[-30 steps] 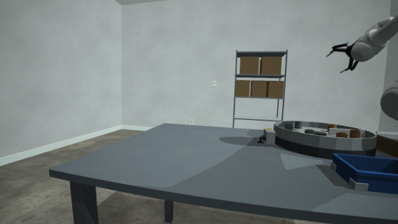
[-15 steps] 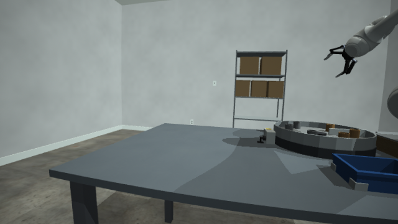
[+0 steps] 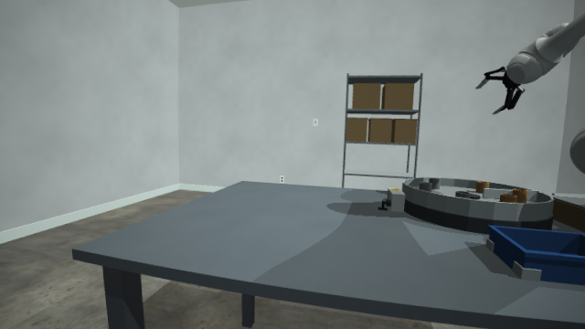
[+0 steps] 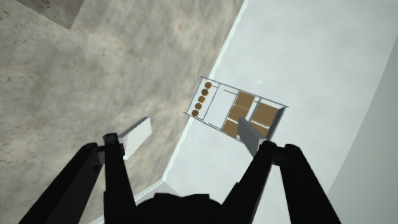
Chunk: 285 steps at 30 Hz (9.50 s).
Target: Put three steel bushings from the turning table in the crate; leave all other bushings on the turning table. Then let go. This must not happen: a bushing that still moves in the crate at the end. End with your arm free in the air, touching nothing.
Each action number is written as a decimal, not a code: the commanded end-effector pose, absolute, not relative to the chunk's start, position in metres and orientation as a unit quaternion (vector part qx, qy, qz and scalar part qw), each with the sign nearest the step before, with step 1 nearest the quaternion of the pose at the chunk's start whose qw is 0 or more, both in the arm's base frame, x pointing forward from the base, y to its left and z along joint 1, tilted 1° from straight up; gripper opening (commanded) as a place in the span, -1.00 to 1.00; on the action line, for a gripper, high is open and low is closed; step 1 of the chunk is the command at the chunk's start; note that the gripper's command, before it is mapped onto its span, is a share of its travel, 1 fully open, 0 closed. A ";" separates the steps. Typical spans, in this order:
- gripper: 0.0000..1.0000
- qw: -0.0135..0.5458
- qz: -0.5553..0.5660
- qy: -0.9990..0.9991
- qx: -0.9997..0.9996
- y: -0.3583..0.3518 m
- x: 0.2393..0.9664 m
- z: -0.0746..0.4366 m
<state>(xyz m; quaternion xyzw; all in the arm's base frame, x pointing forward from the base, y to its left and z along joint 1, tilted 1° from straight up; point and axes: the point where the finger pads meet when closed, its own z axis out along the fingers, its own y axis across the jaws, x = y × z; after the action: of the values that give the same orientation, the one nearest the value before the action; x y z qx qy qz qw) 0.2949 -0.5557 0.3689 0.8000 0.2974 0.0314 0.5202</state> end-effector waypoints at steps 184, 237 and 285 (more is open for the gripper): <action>-0.80 -0.006 0.009 -0.321 0.947 -0.048 0.341 0.160; -0.80 -0.006 0.009 -0.321 0.947 -0.048 0.341 0.160; -0.80 -0.006 0.009 -0.321 0.947 -0.048 0.341 0.160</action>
<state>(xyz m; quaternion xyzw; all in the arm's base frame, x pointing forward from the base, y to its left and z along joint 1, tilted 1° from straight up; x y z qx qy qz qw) 0.3443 -0.0515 0.1626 0.9476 -0.3191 0.0167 -0.0054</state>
